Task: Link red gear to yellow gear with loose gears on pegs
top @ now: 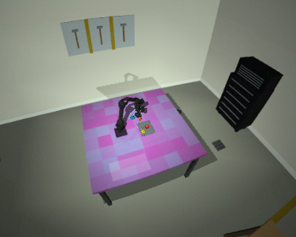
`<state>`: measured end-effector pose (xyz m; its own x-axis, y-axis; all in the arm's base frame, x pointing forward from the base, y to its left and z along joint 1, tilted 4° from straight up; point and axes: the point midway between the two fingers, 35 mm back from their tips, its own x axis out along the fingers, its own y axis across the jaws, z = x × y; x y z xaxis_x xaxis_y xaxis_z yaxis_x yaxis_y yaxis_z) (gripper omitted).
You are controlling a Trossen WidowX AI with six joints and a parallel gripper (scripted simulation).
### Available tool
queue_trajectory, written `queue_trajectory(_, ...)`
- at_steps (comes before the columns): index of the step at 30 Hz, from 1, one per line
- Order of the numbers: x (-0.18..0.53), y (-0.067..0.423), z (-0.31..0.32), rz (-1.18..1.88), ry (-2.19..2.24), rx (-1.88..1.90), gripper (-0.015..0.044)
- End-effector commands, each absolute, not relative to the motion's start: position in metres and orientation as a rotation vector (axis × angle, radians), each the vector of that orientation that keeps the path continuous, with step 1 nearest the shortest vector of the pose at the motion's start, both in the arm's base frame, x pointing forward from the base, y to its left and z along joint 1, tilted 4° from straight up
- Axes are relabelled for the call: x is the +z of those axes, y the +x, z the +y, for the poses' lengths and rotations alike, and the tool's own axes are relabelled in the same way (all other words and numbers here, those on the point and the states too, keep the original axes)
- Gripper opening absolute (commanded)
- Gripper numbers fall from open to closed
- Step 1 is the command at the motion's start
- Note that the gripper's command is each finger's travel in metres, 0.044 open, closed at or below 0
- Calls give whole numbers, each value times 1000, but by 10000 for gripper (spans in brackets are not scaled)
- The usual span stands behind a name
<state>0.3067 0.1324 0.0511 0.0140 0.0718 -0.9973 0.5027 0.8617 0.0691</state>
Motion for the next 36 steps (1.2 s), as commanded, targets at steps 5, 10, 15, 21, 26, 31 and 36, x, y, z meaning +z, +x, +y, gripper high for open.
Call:
queue_trajectory(5, 50, 306, 133, 1539, 475, -357, 230)
queue_trajectory(10, 50, 306, 133, 1539, 475, -357, 99)
queue_trajectory(15, 50, 306, 133, 1539, 475, -357, 46)
queue_trajectory(21, 51, 307, 133, 1532, 475, -350, 0)
queue_trajectory(26, 60, 316, 131, 1490, 469, -311, 0)
queue_trajectory(31, 71, 317, 131, 1494, 470, -315, 0)
queue_trajectory(36, 81, 318, 131, 1497, 470, -319, 0)
